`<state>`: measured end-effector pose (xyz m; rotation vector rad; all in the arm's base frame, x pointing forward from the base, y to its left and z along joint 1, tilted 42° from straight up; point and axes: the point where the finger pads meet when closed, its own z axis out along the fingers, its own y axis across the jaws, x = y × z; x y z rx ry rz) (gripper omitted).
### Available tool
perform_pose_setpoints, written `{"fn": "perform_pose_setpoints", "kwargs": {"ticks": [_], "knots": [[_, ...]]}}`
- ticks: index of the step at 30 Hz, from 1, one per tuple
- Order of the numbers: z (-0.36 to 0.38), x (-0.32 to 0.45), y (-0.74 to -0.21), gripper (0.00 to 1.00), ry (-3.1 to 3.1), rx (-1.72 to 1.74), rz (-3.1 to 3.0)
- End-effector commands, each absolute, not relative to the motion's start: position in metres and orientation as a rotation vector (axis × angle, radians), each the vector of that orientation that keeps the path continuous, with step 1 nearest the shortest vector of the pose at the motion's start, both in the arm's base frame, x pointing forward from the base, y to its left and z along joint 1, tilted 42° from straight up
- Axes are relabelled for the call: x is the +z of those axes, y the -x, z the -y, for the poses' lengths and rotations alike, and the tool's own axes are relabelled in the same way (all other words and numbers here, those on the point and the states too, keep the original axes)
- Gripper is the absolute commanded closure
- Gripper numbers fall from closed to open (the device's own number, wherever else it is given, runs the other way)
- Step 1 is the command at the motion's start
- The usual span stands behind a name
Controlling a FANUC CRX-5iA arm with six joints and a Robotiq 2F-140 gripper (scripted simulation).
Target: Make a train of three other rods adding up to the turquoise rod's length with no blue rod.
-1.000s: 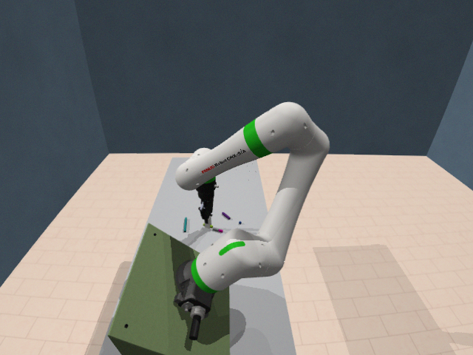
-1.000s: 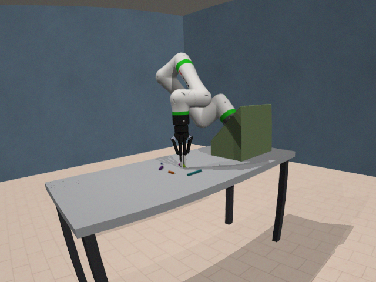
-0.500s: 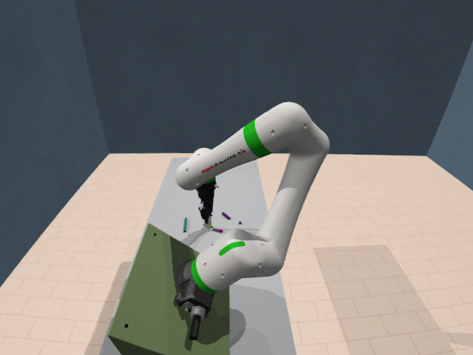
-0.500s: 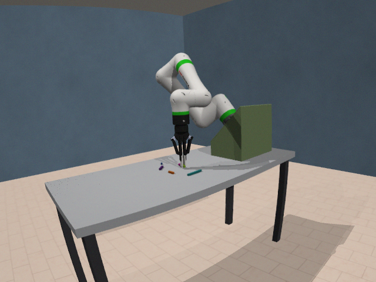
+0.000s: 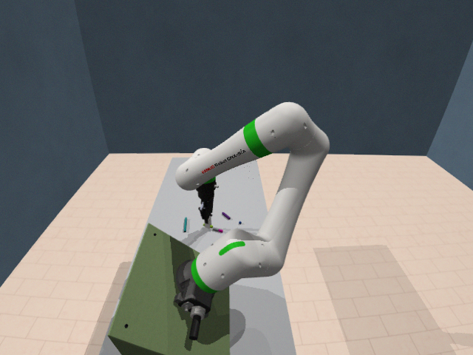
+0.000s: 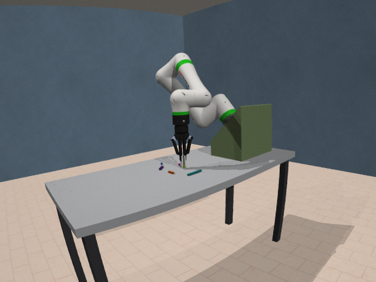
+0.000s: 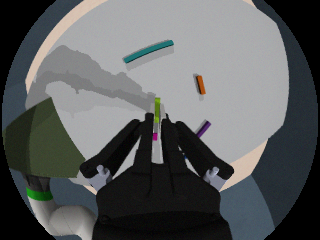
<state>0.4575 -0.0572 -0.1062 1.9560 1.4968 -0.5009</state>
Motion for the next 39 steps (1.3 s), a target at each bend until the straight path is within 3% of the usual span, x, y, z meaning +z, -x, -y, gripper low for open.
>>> {"fn": "perform_pose_setpoints", "kwargs": {"ticks": [1,39], "knots": [[0.0578,-0.1071,-0.4577,0.97,-1.956,-0.500,-1.497],[0.0646,-0.1145,-0.4584,0.97,-1.956,-0.500,-1.497]]}}
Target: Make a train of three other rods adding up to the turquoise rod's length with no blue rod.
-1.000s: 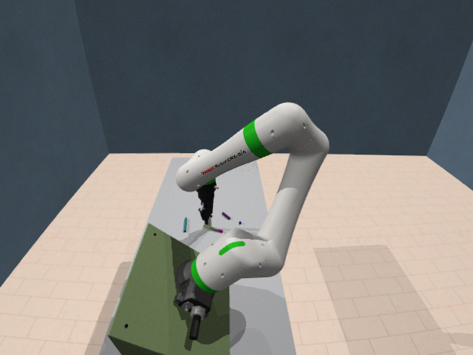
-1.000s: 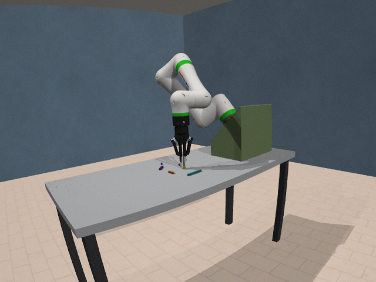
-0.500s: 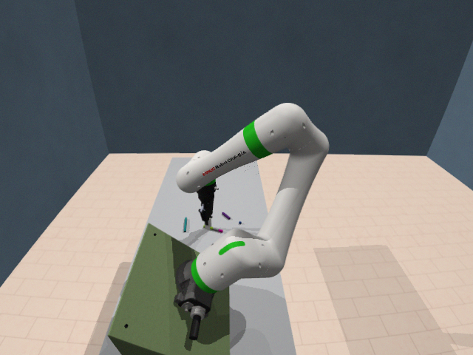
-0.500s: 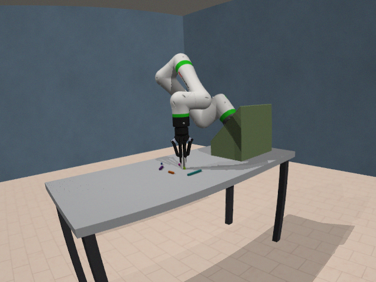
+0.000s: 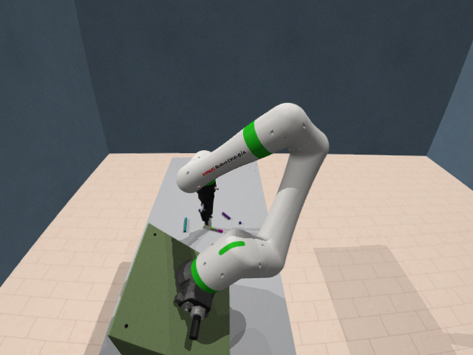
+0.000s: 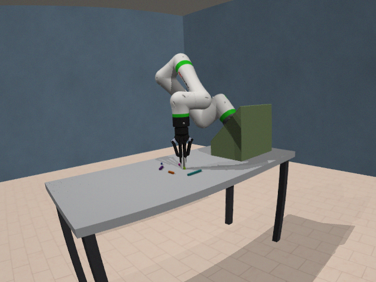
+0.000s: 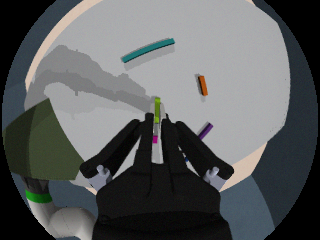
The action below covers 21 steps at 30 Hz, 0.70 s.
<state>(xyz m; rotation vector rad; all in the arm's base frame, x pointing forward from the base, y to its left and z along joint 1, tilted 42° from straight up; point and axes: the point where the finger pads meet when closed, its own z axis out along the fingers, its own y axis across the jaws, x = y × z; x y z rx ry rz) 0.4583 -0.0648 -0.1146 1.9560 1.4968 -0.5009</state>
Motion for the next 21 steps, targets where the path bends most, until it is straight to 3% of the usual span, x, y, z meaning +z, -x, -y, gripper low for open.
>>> {"fn": "perform_pose_setpoints", "kwargs": {"ticks": [1,15,21], "knots": [[0.0646,-0.1145,-0.4584,0.97,-1.956,-0.500,-1.497],[0.0646,-0.1145,-0.4584,0.97,-1.956,-0.500,-1.497],[0.0646,-0.1145,-0.4584,0.92,-1.956,-0.500,-1.497]]}}
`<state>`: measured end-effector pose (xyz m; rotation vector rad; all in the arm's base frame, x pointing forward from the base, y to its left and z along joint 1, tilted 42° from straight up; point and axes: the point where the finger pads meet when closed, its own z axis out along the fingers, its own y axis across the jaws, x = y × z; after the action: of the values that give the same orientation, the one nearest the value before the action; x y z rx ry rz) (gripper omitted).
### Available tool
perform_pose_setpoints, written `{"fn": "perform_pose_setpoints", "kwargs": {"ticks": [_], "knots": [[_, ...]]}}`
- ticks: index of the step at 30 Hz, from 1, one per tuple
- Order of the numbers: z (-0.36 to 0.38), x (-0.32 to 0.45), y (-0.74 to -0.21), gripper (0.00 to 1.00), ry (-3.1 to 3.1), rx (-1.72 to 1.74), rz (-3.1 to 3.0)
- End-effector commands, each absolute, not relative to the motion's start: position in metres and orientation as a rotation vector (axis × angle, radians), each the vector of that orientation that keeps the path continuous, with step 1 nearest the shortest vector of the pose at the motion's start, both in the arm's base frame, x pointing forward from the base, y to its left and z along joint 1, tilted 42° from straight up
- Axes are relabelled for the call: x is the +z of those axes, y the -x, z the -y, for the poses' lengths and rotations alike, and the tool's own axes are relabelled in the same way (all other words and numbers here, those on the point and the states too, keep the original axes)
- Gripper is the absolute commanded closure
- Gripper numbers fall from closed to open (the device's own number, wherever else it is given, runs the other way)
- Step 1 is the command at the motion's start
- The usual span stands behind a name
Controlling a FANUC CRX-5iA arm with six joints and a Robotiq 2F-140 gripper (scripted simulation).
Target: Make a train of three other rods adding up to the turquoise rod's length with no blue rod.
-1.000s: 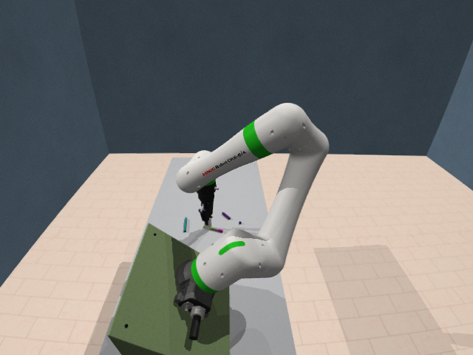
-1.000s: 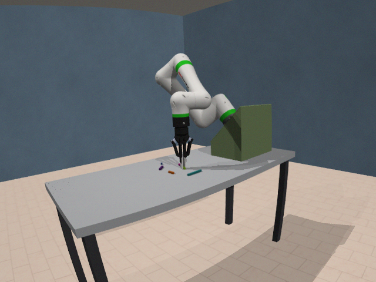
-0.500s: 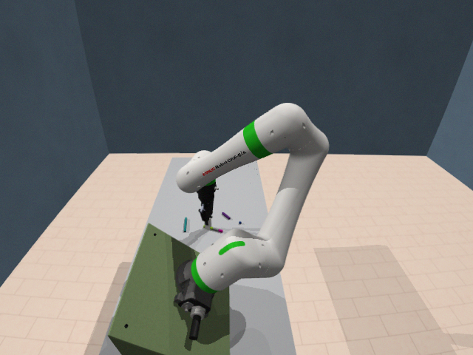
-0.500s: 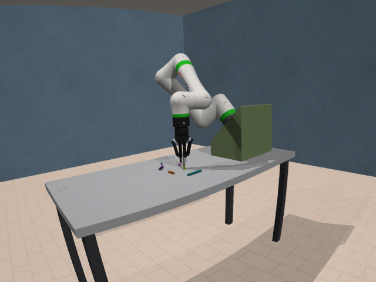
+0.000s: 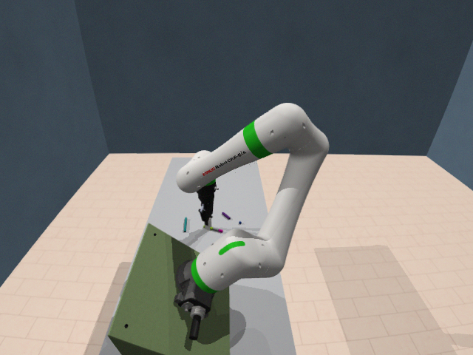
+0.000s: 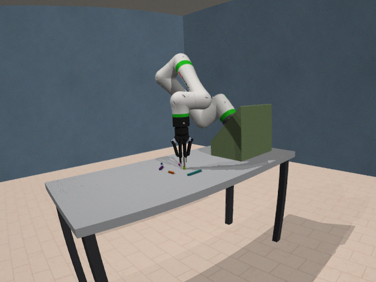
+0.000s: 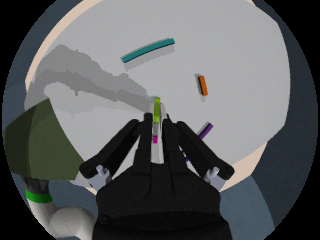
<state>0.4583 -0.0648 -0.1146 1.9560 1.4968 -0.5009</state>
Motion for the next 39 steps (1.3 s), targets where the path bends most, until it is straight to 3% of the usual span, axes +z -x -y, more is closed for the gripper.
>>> {"fn": "perform_pose_setpoints", "kwargs": {"ticks": [1,9,39], "knots": [[0.065,-0.115,-0.458,0.90,-1.956,-0.500,-1.497],[0.065,-0.115,-0.458,0.85,-1.956,-0.500,-1.497],[0.025,-0.071,-0.454,0.85,-1.956,-0.500,-1.497]]}}
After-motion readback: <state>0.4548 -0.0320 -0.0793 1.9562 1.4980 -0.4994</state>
